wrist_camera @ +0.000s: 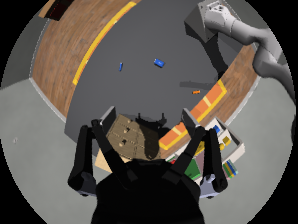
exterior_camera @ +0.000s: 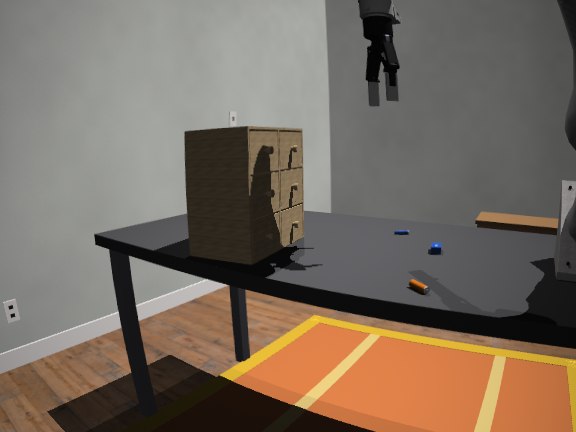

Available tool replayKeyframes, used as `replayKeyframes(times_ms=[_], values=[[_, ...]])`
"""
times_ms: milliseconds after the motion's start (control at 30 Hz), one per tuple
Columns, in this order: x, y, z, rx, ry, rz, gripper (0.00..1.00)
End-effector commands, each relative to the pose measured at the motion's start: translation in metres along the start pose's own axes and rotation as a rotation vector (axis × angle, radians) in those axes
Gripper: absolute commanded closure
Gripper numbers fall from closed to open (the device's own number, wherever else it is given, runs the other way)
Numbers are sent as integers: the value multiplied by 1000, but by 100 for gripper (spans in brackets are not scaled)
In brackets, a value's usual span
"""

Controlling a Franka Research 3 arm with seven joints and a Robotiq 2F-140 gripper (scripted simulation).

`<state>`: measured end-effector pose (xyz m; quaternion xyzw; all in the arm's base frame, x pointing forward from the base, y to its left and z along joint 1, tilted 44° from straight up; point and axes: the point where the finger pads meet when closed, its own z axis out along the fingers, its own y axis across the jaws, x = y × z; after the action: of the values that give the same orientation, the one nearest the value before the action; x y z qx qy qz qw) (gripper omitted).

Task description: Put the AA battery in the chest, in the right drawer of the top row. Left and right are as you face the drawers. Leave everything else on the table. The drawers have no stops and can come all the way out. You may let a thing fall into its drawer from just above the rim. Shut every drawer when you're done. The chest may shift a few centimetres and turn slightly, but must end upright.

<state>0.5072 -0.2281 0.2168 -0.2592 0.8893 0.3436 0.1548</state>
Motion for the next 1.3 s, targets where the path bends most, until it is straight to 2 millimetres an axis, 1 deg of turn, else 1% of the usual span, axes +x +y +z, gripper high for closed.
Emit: replayKeyframes(times_ms=[0,733,1267], values=[[-4,2,-2,-1,-1,120,0],[-5,2,-3,2,-4,317,0],[-5,2,-4,3,-5,412,0]])
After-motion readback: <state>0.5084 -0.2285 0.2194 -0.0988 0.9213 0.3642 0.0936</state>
